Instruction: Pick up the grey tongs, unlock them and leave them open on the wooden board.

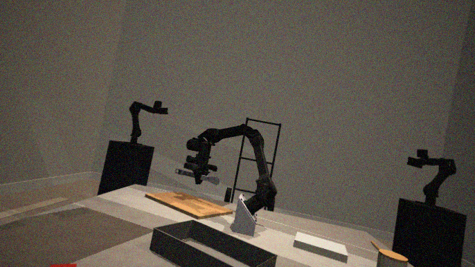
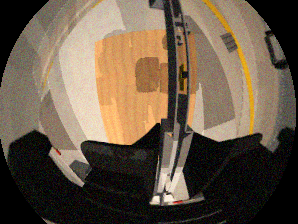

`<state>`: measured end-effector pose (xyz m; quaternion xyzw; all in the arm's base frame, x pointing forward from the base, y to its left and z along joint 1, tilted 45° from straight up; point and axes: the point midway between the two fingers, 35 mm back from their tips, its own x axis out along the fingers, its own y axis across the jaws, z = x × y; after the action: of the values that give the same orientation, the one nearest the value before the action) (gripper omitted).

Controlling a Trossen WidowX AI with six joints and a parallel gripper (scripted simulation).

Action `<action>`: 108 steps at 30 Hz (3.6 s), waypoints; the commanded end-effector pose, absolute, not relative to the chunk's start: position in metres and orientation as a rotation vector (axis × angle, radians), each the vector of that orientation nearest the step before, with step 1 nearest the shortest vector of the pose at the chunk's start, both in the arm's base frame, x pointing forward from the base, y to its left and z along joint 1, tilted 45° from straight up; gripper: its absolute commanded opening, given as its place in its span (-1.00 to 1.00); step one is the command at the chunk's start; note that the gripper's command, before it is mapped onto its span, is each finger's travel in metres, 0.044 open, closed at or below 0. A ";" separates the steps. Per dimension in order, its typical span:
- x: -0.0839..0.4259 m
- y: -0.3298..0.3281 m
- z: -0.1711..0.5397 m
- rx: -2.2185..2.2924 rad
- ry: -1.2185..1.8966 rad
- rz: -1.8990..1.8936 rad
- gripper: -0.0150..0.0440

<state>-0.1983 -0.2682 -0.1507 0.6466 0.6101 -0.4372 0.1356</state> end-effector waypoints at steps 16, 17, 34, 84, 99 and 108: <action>-0.201 -0.245 -0.172 1.871 1.775 -1.258 -1.00; -0.201 -0.244 -0.173 1.871 1.775 -1.258 -1.00; -0.202 -0.225 -0.188 1.871 1.777 -1.258 -1.00; -0.045 -0.344 -0.147 1.860 1.761 -1.247 1.00; -0.038 -0.361 -0.121 1.836 1.755 -1.242 1.00; -0.038 -0.361 -0.121 1.836 1.755 -1.242 1.00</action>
<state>-0.0387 -0.3609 -0.1214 0.6400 0.6138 -0.4346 0.1575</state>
